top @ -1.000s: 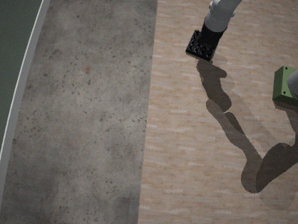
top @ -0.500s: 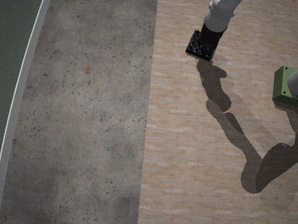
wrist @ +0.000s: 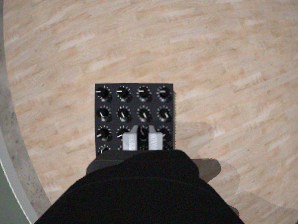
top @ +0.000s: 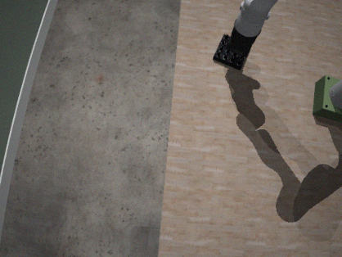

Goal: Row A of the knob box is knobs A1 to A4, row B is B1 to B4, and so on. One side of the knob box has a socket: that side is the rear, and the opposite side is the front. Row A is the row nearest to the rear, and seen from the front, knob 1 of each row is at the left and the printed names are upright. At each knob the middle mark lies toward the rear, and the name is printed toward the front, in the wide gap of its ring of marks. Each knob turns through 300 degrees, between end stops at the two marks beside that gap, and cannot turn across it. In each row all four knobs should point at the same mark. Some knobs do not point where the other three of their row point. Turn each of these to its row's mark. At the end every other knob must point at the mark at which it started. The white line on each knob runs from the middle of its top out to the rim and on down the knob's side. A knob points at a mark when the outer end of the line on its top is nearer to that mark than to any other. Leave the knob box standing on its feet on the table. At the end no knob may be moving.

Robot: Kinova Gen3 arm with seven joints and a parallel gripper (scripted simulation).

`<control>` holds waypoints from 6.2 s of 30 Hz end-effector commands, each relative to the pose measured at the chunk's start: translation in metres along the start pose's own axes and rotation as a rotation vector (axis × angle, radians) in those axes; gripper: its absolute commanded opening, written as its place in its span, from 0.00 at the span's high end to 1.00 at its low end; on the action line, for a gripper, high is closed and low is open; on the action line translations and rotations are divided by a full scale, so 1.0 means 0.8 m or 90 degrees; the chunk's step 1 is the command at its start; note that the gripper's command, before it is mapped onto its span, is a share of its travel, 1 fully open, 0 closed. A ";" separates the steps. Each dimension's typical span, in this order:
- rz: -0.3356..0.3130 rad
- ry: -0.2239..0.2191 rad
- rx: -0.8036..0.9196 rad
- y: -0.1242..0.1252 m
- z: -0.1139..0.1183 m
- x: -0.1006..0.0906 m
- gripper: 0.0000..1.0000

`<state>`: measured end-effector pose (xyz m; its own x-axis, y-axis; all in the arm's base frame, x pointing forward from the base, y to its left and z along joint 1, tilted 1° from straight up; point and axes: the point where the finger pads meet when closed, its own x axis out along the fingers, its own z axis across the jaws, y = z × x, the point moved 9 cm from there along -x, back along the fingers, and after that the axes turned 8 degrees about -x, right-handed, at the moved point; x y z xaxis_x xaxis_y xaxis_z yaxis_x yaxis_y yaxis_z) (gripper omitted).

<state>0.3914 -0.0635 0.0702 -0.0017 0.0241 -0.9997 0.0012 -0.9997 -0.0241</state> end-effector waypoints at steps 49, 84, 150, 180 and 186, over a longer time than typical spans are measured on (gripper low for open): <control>0.001 0.001 -0.030 0.002 0.002 0.001 0.70; 0.000 -0.002 -0.284 0.002 0.005 0.002 0.70; 0.000 -0.003 -0.974 0.002 0.003 0.002 0.70; 0.000 -0.003 -0.999 0.002 0.003 0.002 0.70; 0.000 -0.002 -0.999 0.002 0.003 0.002 0.54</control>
<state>0.3903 -0.0636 0.0694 -0.0057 0.0233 -0.9997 0.9999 -0.0106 -0.0060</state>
